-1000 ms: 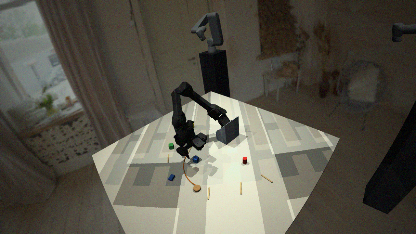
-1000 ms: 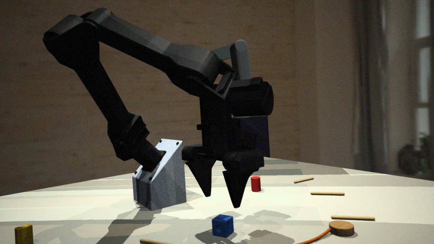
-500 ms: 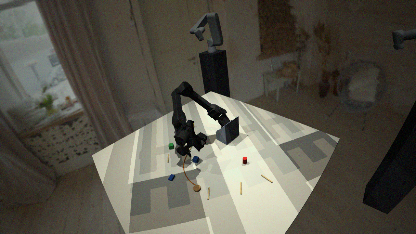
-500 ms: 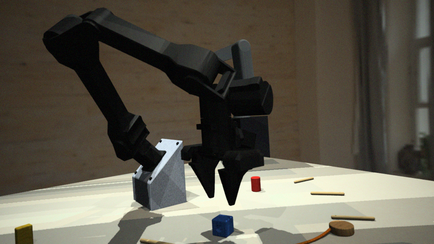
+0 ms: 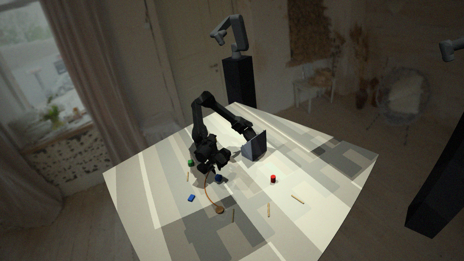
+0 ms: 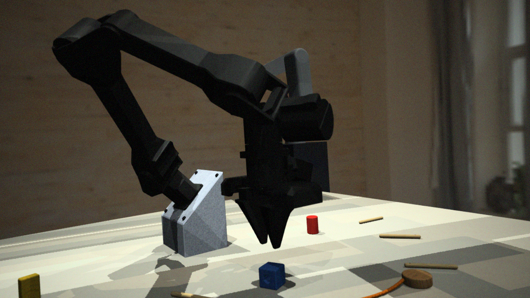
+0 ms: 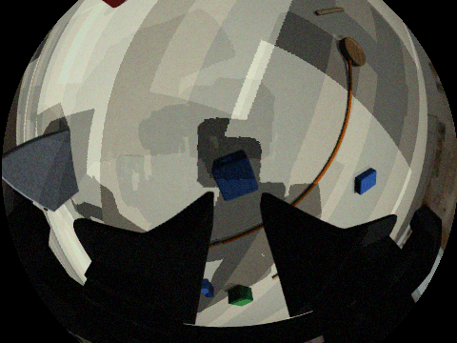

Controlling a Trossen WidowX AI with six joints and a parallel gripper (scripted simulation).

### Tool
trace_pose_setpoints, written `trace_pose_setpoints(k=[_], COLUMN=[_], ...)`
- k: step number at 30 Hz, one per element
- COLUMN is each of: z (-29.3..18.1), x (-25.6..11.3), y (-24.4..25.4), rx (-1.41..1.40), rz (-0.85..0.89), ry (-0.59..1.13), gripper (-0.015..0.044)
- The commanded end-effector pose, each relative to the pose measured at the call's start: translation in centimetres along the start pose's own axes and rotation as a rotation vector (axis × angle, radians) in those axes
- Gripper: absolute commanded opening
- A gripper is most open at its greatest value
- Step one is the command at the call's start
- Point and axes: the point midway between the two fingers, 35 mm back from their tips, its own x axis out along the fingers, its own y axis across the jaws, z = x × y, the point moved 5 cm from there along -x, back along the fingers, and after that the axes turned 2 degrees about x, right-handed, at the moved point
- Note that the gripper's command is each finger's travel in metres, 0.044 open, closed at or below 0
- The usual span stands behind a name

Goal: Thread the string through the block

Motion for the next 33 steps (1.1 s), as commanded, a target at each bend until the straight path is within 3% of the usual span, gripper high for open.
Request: trace_pose_setpoints(k=[1,3,20,29,31,33], z=[0.00,0.00,0.00,0.00,0.00,0.00], x=[0.00,0.00,0.00,0.00,0.00,0.00], y=[0.00,0.00,0.00,0.00,0.00,0.00], rx=[0.000,0.000,0.000,0.000,0.000,0.000], rz=[0.000,0.000,0.000,0.000,0.000,0.000], ry=[0.000,0.000,0.000,0.000,0.000,0.000], gripper=[0.0053,0.0000,0.0000,0.0236,0.0236,0.0184])
